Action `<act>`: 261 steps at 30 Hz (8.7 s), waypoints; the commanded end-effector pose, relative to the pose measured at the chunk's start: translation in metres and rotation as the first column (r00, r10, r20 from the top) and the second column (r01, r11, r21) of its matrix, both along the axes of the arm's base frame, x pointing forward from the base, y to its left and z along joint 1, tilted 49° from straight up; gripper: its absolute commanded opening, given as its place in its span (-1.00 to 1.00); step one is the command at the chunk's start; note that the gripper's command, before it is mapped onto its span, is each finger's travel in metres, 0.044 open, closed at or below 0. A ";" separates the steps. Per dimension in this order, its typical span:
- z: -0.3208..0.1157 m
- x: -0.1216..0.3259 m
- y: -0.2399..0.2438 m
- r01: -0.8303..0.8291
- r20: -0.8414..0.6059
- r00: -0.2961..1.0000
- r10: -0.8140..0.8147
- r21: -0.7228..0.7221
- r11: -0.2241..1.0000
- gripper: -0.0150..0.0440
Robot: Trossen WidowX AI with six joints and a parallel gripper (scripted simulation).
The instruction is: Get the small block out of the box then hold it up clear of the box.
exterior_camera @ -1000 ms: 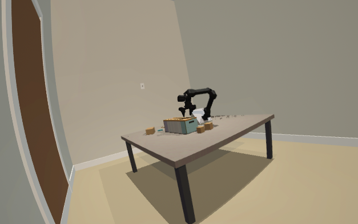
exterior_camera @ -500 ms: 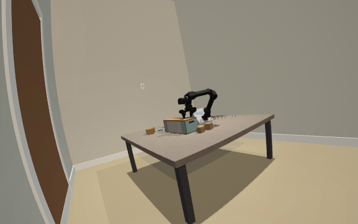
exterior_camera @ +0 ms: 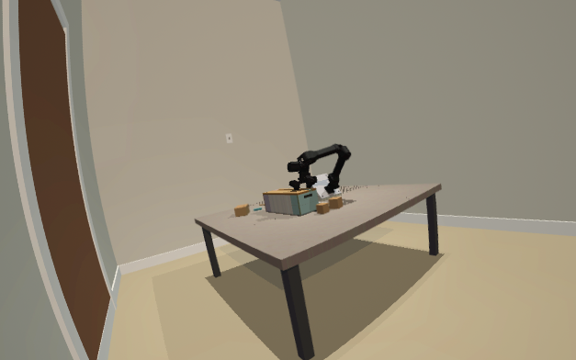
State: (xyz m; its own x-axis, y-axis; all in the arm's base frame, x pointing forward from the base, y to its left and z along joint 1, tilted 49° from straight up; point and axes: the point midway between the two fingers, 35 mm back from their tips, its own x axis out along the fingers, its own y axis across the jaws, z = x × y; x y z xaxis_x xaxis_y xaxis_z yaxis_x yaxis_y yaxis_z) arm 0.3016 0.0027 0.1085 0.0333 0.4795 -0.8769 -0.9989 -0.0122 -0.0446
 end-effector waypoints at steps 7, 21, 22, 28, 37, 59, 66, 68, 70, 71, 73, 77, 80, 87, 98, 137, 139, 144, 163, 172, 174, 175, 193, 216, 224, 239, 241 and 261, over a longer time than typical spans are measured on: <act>-0.006 0.000 -0.003 0.000 0.000 1.000 0.000 0.000 1.000 0.86; -0.036 0.001 -0.029 0.000 -0.001 1.000 0.000 -0.001 1.000 0.86; -0.039 0.001 -0.031 0.000 -0.001 1.000 0.000 -0.001 1.000 0.86; -0.051 0.002 -0.042 0.000 -0.001 1.000 0.000 -0.002 1.000 0.86; -0.061 0.002 -0.051 0.000 -0.001 1.000 0.000 -0.003 1.000 0.86; -0.062 -0.001 -0.052 0.000 -0.001 1.000 0.000 -0.003 1.000 0.86; -0.068 -0.001 -0.057 0.000 -0.001 1.000 0.000 -0.003 1.000 0.86; -0.069 -0.001 -0.058 0.000 -0.001 1.000 0.000 -0.003 1.000 0.86; -0.071 -0.001 -0.059 0.000 -0.001 1.000 0.000 -0.003 1.000 0.86; -0.071 0.000 -0.060 0.000 -0.001 1.000 0.000 -0.003 1.000 0.86; -0.073 0.000 -0.061 0.000 -0.001 1.000 0.000 -0.003 1.000 0.86; -0.076 0.000 -0.064 0.000 0.000 1.000 0.000 -0.003 1.000 0.86; -0.072 0.000 -0.060 0.000 -0.001 1.000 0.000 -0.003 1.000 0.86; -0.068 0.000 -0.057 0.000 -0.001 1.000 0.000 -0.003 1.000 0.86; -0.074 0.001 -0.062 0.000 0.000 1.000 0.000 -0.003 1.000 0.86; -0.086 0.002 -0.073 0.000 0.000 1.000 0.000 -0.004 1.000 0.86; -0.087 0.002 -0.074 0.000 0.000 1.000 0.000 -0.004 1.000 0.86; -0.091 0.002 -0.078 0.000 0.000 1.000 0.000 -0.004 1.000 0.86; -0.112 0.003 -0.097 0.000 0.000 1.000 0.000 -0.005 1.000 0.86; -0.128 0.004 -0.111 0.000 0.001 1.000 0.000 -0.007 1.000 0.86; -0.132 0.004 -0.115 0.000 0.001 1.000 0.000 -0.007 1.000 0.86; -0.134 0.004 -0.116 0.000 0.001 1.000 0.000 -0.007 1.000 0.86; -0.094 0.001 -0.165 0.006 -0.007 1.000 -0.006 -0.001 1.000 0.86; -0.115 -0.016 -0.188 0.790 -0.613 -0.583 -0.533 -0.580 -0.198 0.47; -0.120 -0.022 -0.195 0.344 -0.370 -0.929 0.002 -0.865 -0.365 0.47; -0.127 -0.031 -0.206 -0.436 0.358 -0.604 0.712 -0.896 0.081 0.47; -0.127 -0.032 -0.208 -0.499 0.452 -0.492 0.744 -0.847 0.184 0.47; -0.130 -0.037 -0.214 -0.594 0.729 0.009 0.684 -0.547 0.591 0.47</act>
State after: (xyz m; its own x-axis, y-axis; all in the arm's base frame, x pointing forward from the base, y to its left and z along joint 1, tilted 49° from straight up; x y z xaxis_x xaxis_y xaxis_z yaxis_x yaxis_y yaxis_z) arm 0.2654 -0.2133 -0.0207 0.4153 0.6726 -0.6125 0.0879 -0.6998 -0.7089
